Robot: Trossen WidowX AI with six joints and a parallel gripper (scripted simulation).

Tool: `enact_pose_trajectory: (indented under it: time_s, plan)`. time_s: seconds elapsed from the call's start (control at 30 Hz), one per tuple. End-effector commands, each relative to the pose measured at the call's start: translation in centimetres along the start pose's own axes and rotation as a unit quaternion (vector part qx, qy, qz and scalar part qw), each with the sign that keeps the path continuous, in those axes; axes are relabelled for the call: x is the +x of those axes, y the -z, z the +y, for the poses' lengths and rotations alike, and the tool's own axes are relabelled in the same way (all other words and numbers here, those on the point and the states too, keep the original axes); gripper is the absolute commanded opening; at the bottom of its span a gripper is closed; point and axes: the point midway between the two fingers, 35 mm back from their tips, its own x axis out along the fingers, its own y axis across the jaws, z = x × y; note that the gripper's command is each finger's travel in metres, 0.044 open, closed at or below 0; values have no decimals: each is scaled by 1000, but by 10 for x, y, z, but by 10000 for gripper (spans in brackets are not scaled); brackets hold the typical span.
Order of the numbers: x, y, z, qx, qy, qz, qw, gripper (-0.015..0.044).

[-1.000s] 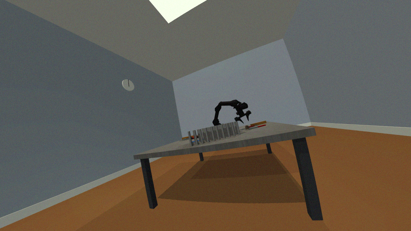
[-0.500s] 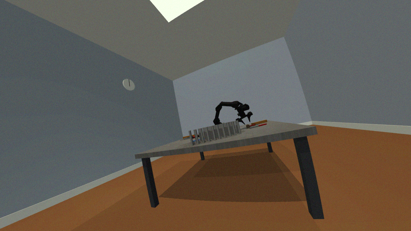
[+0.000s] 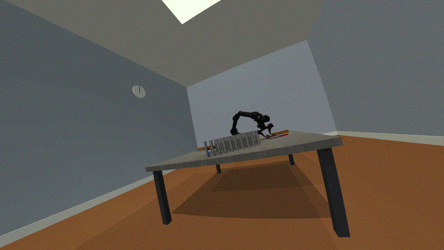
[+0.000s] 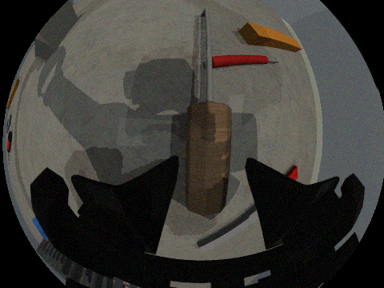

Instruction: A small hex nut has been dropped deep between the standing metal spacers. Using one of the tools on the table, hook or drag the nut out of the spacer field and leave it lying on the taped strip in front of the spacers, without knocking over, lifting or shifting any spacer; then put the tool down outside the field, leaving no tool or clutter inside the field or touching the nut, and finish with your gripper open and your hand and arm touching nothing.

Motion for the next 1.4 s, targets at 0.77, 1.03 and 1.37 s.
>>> enact_pose_trajectory:
  time_s: [0.77, 1.03, 1.37]
  plan:
    - [-18, -4, -7, -3, -2, 0, 1000, 0]
    - [-58, -19, -21, -3, -1, -1, 1000, 0]
    - [-100, -39, -31, -2, 0, -2, 1000, 0]
